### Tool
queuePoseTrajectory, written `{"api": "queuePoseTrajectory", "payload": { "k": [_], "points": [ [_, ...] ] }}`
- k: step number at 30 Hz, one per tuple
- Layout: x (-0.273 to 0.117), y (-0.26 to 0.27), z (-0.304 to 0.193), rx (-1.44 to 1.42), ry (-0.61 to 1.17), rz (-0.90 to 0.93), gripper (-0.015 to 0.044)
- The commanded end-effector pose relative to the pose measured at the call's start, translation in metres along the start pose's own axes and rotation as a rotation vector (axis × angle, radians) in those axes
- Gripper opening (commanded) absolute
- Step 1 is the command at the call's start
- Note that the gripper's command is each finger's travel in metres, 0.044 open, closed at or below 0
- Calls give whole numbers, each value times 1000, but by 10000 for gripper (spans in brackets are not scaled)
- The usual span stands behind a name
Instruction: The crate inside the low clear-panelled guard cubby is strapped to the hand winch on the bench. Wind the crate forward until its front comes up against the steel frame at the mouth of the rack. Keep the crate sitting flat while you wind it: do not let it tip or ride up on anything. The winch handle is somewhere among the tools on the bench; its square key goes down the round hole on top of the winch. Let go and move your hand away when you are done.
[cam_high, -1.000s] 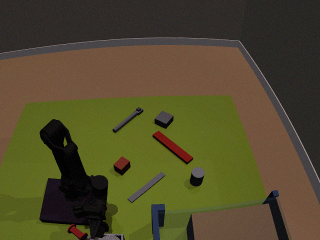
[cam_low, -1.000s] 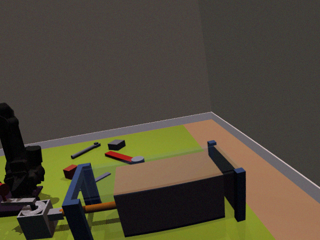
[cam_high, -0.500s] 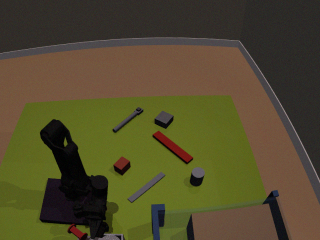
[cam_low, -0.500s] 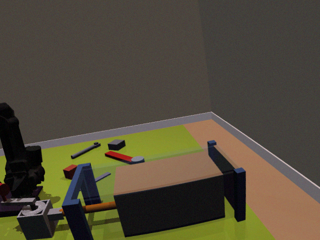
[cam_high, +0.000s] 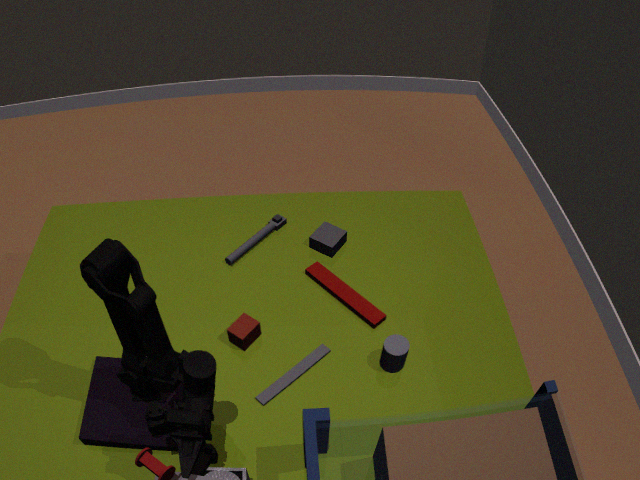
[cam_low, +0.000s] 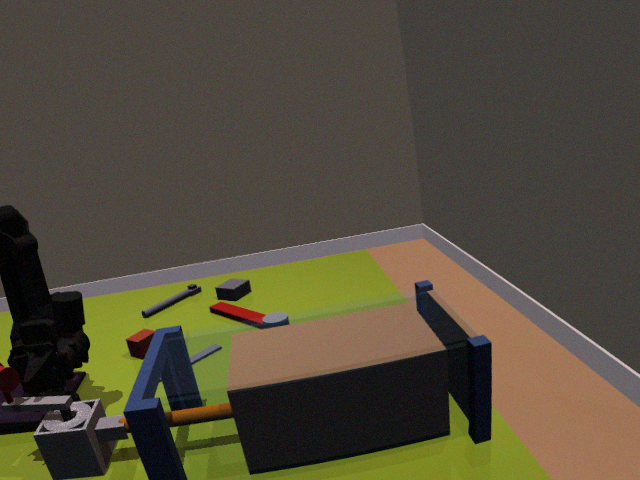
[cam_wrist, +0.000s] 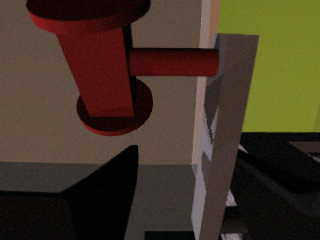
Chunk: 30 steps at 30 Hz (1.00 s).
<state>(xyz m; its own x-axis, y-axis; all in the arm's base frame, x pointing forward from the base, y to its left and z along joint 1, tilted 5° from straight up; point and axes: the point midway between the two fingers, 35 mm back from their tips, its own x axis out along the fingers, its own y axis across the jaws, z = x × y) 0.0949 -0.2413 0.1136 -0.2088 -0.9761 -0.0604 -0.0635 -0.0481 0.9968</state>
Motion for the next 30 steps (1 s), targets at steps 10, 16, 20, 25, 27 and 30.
{"api": "queuePoseTrajectory", "payload": {
  "k": [10, 16, 20, 25, 27, 30],
  "points": [
    [0, 1, 0, 0, 0, 0, 240],
    [0, 1, 0, -11, 5, -6, 240],
    [-5, -8, -4, 5, 1, -45, 240],
    [-22, -27, -10, 38, -23, -113, 240],
    [-31, -30, -9, 46, -32, -120, 240],
    [-43, -27, -7, 57, -36, -107, 240]
  ]
}}
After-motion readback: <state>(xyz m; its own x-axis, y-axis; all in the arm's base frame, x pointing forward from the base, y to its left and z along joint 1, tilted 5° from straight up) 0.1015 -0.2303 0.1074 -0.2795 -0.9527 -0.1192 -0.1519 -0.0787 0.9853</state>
